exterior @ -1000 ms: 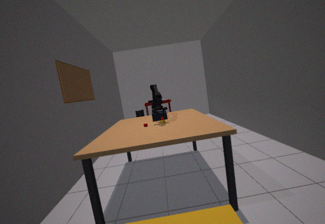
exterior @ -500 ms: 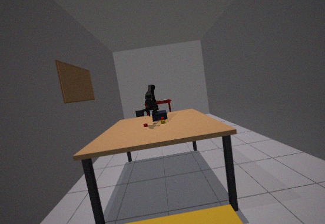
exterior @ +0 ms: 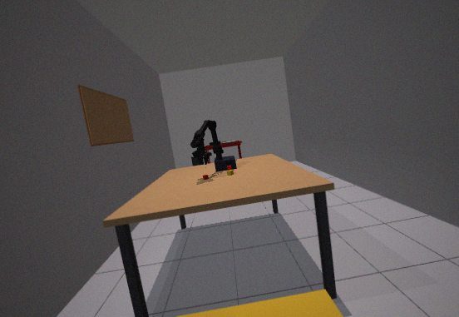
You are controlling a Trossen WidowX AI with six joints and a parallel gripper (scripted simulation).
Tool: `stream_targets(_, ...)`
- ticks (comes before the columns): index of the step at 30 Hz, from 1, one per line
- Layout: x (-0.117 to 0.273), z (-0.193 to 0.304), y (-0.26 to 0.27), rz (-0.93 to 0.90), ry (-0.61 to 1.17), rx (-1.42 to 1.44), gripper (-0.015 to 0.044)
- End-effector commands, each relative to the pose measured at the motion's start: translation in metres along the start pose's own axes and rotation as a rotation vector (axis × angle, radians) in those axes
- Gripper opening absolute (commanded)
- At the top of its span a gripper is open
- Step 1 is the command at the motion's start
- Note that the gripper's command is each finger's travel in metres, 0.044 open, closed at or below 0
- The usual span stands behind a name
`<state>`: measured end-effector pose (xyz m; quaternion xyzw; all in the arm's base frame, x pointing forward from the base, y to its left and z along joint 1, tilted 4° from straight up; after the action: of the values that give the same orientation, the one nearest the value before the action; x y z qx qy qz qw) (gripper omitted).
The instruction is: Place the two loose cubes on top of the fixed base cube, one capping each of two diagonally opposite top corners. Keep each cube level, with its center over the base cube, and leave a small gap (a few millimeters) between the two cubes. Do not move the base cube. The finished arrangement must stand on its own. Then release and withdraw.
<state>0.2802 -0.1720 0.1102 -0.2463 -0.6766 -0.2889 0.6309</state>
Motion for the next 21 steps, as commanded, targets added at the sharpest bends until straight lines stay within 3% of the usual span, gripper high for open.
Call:
stream_targets(1,-0.018,-0.003,-0.002,0.005,0.005,-0.014,0.0265)
stream_targets(5,-0.060,-0.001,-0.003,0.005,0.005,-0.014,0.0265)
stream_targets(21,-0.079,-0.001,-0.003,0.005,0.005,-0.014,0.0265)
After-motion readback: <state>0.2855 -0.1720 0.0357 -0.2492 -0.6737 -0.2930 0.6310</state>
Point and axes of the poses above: the point midway between the two fingers, 35 mm back from their tips, its own x axis back along the fingers, its own y axis across the jaws, z = x × y, the point moved 4 cm from there along x, back along the fingers, and after that the axes turned 11 degrees about x, right-handed, at the moved point
